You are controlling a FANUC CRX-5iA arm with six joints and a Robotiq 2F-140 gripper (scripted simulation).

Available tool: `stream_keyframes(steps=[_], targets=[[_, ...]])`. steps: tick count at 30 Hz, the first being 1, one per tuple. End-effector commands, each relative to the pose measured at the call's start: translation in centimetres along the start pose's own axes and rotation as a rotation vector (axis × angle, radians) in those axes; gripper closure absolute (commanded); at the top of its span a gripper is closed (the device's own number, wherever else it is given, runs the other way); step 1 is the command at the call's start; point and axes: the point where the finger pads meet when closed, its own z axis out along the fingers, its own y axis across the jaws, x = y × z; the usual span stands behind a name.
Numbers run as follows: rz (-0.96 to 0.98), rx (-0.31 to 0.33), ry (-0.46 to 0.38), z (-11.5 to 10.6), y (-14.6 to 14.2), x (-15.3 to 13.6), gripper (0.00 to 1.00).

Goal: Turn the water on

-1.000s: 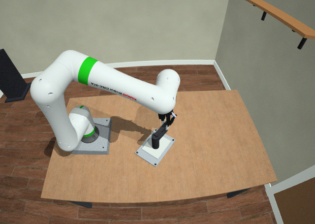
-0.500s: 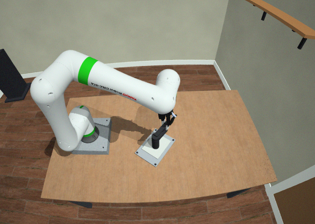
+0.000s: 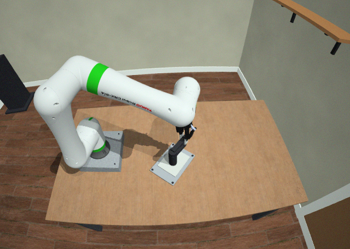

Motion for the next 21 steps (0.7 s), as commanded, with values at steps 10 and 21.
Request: stream_keyframes(steps=[10, 21], targets=[[0.000, 0.000, 0.000, -0.01, -0.01, -0.01, 1.00], [0.000, 0.000, 0.000, -0.43, -0.01, 0.06, 1.00]])
